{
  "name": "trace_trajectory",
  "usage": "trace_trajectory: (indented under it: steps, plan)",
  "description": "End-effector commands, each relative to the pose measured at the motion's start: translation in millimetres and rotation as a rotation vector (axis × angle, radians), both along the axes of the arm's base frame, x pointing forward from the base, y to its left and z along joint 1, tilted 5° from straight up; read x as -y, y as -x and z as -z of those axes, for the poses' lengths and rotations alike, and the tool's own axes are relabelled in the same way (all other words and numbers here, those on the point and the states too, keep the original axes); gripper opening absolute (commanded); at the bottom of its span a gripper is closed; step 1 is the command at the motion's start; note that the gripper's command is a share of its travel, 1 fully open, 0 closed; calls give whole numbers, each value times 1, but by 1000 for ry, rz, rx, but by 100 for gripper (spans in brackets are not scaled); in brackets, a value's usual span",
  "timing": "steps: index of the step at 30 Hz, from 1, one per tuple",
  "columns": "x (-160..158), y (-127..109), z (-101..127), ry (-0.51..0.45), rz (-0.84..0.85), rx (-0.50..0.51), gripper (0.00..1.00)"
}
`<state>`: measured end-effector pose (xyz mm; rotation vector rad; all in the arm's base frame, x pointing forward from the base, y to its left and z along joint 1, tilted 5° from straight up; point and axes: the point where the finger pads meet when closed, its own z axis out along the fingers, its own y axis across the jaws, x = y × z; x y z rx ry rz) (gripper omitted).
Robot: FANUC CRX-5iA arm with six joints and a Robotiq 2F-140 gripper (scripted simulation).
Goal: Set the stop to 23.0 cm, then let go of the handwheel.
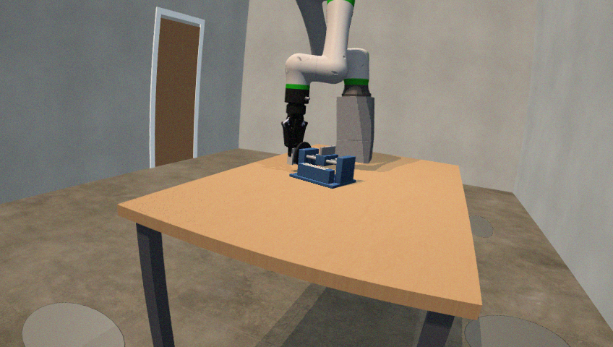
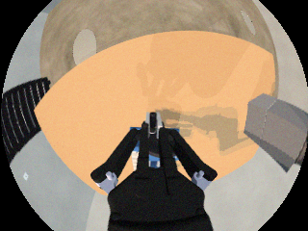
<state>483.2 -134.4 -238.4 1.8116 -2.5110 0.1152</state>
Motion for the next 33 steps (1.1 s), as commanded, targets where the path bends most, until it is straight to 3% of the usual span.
trace_trajectory:
  steps: [1,33]
  plan:
    - [0,-1,-1,0,0,0,4]
    - [1,-3,-3,0,0,0,4]
